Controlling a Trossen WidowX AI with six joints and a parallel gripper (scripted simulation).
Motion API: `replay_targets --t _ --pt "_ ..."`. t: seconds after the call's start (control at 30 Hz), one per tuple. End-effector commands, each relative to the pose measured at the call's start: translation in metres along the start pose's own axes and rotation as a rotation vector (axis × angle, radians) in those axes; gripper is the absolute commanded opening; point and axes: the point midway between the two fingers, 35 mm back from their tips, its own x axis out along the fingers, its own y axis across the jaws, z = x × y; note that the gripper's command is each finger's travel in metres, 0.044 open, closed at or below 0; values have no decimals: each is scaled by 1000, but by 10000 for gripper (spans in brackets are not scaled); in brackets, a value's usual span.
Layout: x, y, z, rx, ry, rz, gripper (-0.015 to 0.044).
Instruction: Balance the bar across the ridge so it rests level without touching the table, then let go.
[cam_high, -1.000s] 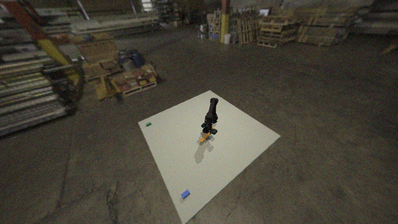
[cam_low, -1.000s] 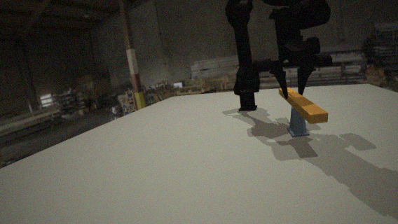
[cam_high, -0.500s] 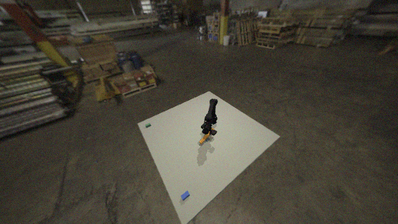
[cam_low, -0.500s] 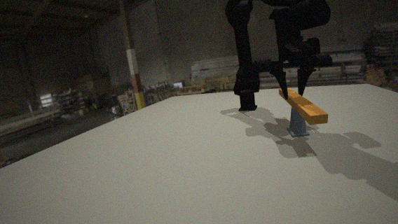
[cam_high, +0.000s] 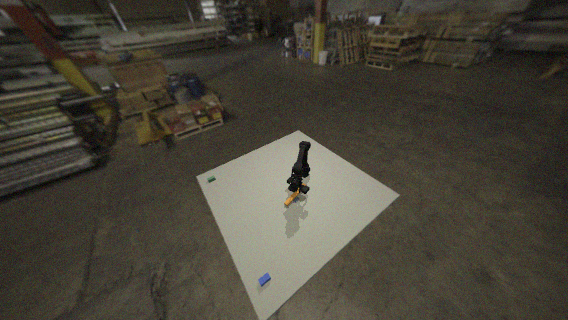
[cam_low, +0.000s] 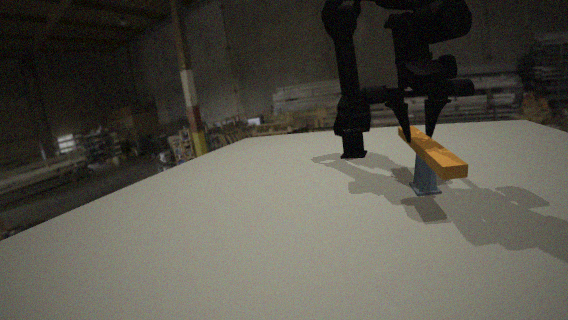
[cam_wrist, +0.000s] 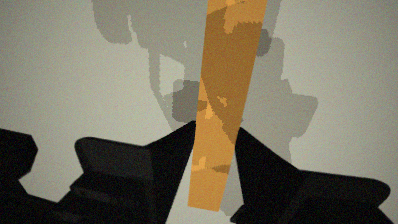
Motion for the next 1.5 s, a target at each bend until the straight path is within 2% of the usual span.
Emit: replay_targets --t 0.0,1.47 --pt "1 1 0 5 1 5 0" --pt "4 1 0 5 1 5 0"
